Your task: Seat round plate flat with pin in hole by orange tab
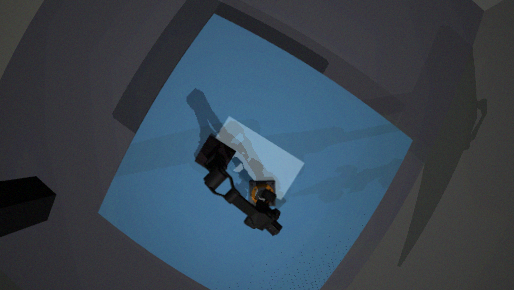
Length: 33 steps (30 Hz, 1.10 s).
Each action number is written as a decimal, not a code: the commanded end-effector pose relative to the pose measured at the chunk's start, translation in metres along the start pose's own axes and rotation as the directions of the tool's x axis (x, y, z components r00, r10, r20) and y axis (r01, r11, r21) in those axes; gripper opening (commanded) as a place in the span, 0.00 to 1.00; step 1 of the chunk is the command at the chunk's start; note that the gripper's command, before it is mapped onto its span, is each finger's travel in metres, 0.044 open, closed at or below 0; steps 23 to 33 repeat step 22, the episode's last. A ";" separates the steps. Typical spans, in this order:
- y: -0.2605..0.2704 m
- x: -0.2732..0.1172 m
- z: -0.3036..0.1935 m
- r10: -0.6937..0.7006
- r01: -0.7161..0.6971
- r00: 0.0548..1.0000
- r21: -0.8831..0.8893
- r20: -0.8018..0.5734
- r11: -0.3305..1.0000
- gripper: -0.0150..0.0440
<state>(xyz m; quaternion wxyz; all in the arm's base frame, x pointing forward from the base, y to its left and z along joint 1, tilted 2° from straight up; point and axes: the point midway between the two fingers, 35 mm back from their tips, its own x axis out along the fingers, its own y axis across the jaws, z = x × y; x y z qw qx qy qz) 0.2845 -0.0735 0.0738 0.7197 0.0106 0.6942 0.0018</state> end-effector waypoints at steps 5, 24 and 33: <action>0.000 -0.033 -0.003 -0.004 0.004 1.000 0.002 0.024 1.000 0.25; 0.000 -0.025 -0.003 -0.003 0.003 1.000 0.004 0.011 1.000 0.25; 0.000 -0.025 -0.003 -0.003 0.003 1.000 0.004 0.011 1.000 0.25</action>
